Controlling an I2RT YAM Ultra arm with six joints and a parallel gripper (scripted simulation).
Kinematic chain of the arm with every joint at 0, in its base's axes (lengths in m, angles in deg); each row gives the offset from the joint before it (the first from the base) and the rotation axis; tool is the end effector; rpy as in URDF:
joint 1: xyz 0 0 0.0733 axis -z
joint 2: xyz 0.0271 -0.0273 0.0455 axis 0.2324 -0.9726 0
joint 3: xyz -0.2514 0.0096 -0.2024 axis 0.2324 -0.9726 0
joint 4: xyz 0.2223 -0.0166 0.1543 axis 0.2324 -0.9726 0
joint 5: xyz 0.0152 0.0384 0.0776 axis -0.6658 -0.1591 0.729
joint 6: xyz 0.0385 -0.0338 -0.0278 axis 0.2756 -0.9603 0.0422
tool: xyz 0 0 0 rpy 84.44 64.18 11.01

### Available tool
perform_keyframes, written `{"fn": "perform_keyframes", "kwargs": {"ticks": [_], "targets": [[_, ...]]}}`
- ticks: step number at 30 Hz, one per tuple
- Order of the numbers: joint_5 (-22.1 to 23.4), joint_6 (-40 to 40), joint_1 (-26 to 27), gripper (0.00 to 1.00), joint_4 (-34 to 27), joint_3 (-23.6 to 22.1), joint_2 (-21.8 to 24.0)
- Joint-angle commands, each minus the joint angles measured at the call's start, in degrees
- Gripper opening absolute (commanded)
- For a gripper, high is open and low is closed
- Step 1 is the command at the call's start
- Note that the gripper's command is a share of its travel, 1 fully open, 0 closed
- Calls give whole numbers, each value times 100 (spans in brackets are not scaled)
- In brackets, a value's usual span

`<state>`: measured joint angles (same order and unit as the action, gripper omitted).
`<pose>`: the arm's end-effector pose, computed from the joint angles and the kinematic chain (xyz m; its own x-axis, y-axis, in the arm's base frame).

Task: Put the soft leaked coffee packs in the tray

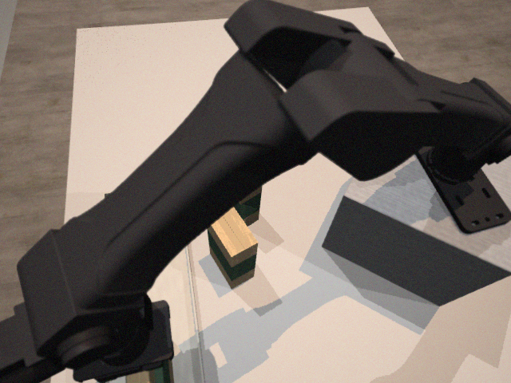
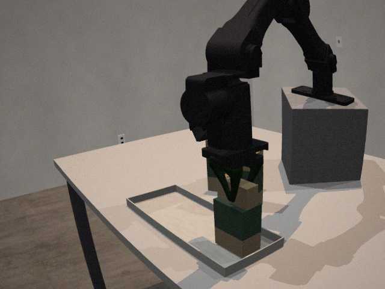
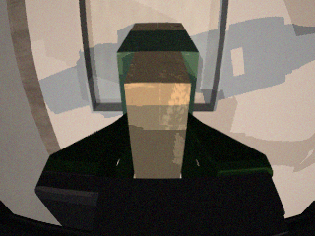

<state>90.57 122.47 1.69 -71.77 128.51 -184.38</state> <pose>0.5226 0.1127 0.1012 0.0502 0.9943 0.0939 0.9955 -0.0573 0.0752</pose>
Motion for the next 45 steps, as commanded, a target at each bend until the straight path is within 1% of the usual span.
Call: {"fn": "perform_keyframes", "kwargs": {"ticks": [1,5,39,40,45], "targets": [[-19,36,-21,22,111,128,203],[-21,35,-23,22,-29,128,151],[-21,35,-23,22,-14,128,152],[-21,35,-23,76,-14,128,152],[-21,32,-23,76,-15,130,123]]}}
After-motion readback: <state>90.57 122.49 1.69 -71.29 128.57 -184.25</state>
